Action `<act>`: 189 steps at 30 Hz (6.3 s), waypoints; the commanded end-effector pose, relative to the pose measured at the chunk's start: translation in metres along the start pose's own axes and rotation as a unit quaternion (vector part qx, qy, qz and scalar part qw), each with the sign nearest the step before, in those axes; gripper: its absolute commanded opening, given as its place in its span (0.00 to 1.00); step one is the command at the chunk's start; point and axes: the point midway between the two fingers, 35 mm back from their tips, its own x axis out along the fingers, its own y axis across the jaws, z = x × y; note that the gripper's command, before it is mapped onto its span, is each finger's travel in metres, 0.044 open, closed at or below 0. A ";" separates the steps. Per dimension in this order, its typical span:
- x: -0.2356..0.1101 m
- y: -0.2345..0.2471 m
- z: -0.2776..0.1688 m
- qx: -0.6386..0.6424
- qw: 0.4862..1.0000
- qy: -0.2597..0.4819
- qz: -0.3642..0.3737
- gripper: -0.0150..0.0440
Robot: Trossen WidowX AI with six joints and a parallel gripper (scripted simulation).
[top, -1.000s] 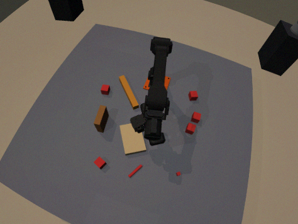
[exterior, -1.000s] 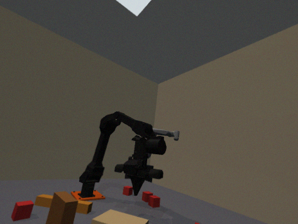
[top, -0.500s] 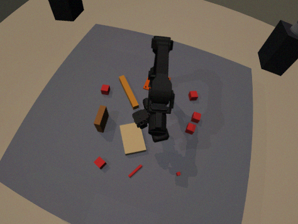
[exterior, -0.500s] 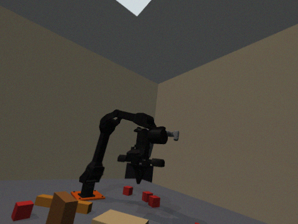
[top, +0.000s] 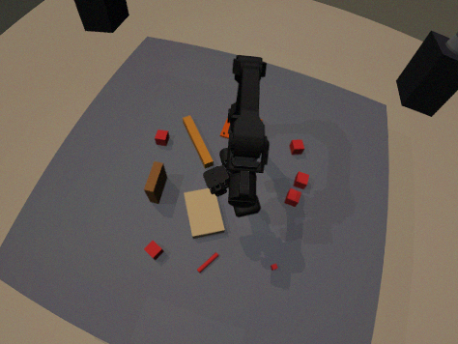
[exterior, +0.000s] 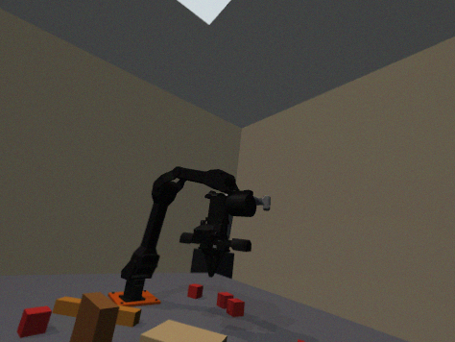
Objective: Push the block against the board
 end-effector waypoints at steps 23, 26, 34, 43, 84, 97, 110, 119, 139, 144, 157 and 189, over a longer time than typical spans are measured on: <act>-0.002 -0.010 0.040 0.053 0.999 -0.007 0.002 0.25; -0.003 -0.024 0.078 0.100 0.995 -0.013 0.002 0.25; -0.003 -0.092 0.181 0.209 0.978 -0.010 -0.002 0.25; 0.015 -0.099 0.190 0.219 0.976 -0.010 -0.002 0.25; 0.044 -0.119 0.234 0.218 0.976 -0.012 -0.003 0.25; 0.044 -0.127 0.247 0.218 0.976 -0.013 -0.003 0.25; 0.044 -0.117 0.230 0.218 0.976 -0.012 -0.003 0.25; 0.045 -0.111 0.216 0.218 0.976 -0.011 -0.003 0.25; -0.004 -0.106 0.206 0.219 0.976 -0.011 -0.002 0.25; -0.004 -0.106 0.206 0.219 0.976 -0.011 -0.002 0.25; -0.004 -0.106 0.206 0.219 0.976 -0.011 -0.002 0.25; 0.058 0.037 0.052 0.032 0.999 0.001 0.000 0.25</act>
